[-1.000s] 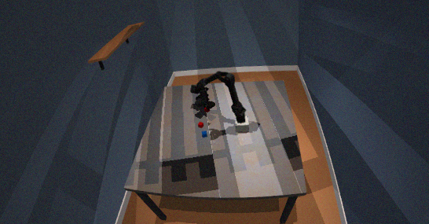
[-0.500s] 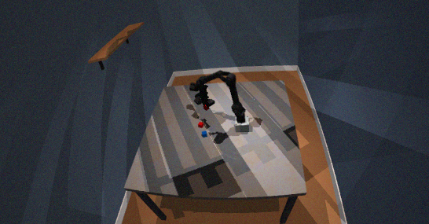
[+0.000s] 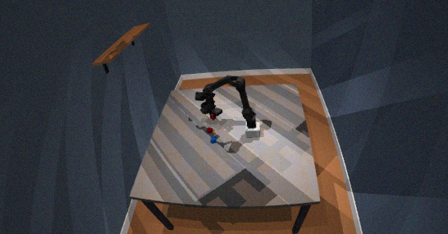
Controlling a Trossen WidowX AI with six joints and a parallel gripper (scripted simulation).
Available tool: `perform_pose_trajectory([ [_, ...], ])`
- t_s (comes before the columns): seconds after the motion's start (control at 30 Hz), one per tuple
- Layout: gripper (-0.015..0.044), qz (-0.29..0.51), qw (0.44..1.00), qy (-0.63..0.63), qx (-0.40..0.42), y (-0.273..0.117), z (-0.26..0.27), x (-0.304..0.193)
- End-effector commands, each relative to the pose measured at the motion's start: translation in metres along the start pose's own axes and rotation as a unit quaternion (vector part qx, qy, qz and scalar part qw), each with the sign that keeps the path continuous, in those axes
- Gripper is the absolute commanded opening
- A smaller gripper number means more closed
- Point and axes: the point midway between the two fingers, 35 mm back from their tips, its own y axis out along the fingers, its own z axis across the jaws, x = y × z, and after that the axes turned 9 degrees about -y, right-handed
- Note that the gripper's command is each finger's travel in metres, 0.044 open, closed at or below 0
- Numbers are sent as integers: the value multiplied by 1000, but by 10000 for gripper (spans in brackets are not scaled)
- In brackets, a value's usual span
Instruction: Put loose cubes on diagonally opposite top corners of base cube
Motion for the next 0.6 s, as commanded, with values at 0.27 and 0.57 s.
perform_pose_trajectory([
  [0.27,105,0,1000,-20,4,10,18,33],
  [0.57,105,-2,999,-35,5,16,33,57],
])
